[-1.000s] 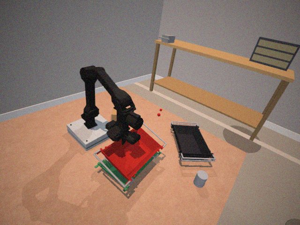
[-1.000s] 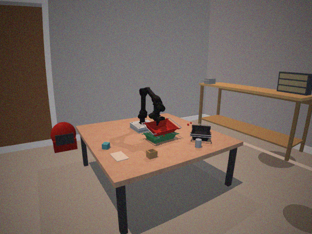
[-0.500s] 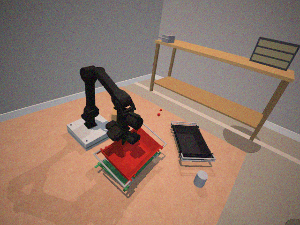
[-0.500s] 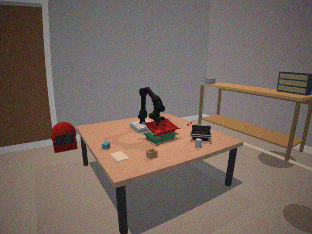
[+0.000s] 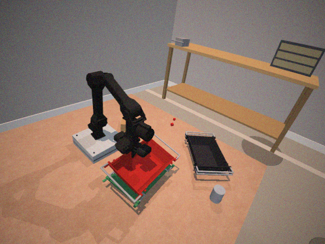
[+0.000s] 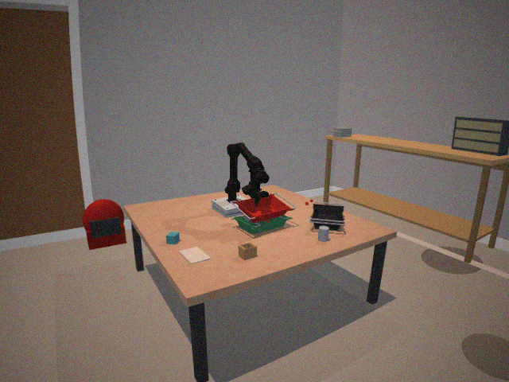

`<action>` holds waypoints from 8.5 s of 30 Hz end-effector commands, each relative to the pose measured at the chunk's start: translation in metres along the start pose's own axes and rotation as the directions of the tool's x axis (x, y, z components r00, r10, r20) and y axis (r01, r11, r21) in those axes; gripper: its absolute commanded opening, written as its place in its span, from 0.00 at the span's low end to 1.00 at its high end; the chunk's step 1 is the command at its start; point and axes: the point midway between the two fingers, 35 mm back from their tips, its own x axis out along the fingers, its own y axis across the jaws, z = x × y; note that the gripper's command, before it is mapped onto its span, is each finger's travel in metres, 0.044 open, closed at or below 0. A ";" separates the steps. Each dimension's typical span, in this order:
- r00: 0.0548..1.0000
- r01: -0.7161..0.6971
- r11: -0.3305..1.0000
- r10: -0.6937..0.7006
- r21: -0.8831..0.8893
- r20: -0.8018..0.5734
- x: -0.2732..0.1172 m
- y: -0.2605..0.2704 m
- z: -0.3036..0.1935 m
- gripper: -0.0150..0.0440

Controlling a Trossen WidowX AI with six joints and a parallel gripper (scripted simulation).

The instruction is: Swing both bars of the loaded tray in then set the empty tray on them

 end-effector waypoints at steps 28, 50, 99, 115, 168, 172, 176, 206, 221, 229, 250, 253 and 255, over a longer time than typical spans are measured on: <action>1.000 0.024 1.000 -0.024 -0.001 0.000 0.006 -0.004 0.000 0.25; 1.000 0.004 1.000 -0.004 0.000 0.000 0.002 -0.001 0.000 0.25; 1.000 0.024 1.000 -0.024 -0.001 0.000 0.015 -0.008 0.000 0.25; 1.000 0.024 1.000 -0.024 -0.001 0.000 0.015 -0.008 0.000 0.25; 1.000 0.024 1.000 -0.024 -0.001 0.000 0.023 -0.010 0.000 0.25; 1.000 0.024 1.000 -0.024 -0.001 0.000 0.023 -0.010 0.000 0.25; 1.000 0.024 1.000 -0.024 -0.001 0.000 0.023 -0.010 0.000 0.25; 1.000 0.024 1.000 -0.024 -0.001 0.000 0.032 -0.012 0.000 0.25; 1.000 0.024 1.000 -0.024 -0.001 0.000 0.032 -0.012 0.000 0.25; 1.000 0.024 1.000 -0.024 -0.001 0.000 0.032 -0.012 0.000 0.25; 1.000 0.024 1.000 -0.024 -0.001 0.000 0.032 -0.012 0.000 0.25; 1.000 0.000 1.000 0.000 -0.001 0.000 0.027 -0.008 0.001 0.25; 1.000 0.024 1.000 -0.024 -0.001 0.000 0.032 -0.012 0.000 0.25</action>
